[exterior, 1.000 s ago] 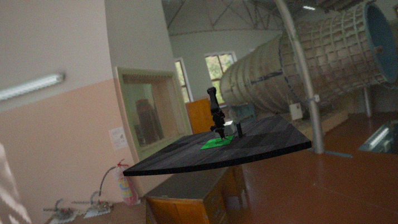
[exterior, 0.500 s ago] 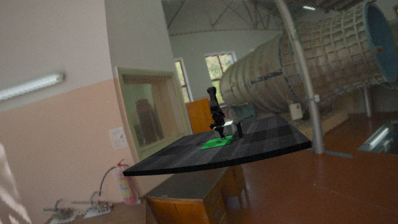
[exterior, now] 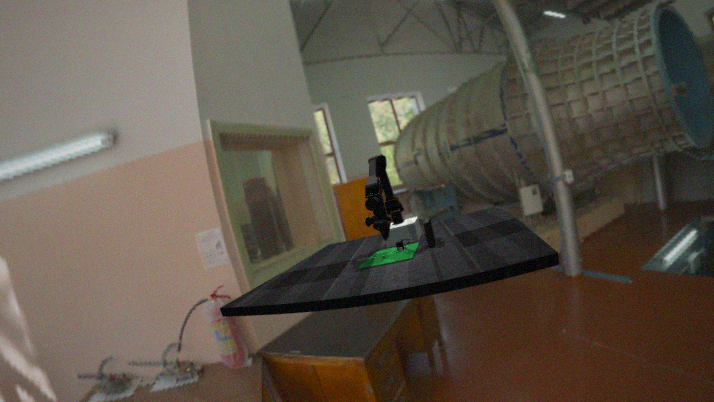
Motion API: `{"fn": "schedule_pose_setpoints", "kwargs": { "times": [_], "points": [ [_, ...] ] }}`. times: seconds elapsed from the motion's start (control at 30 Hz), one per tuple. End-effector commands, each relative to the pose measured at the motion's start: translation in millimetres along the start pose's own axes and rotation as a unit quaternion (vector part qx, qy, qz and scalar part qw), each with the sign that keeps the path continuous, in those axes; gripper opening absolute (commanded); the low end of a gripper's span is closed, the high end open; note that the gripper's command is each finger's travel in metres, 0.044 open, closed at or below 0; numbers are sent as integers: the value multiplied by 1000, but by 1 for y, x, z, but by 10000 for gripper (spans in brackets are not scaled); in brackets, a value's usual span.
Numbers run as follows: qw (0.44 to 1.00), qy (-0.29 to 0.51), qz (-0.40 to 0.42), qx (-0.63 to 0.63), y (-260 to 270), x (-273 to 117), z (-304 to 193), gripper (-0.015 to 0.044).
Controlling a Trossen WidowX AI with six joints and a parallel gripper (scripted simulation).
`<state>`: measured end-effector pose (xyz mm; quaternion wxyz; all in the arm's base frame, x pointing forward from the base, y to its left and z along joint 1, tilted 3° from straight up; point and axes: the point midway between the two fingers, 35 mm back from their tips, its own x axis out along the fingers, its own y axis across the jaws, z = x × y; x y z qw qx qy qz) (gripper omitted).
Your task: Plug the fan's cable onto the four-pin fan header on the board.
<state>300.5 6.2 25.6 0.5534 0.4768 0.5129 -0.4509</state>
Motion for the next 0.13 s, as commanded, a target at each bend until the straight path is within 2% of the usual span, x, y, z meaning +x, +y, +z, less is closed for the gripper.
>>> {"fn": "schedule_pose_setpoints", "kwargs": {
  "times": [0.0,0.1],
  "points": [
    [1000,-1,1,3,-6,-2,54,260],
    [1000,-2,1,3,-10,-2,74,260]
  ]
}}
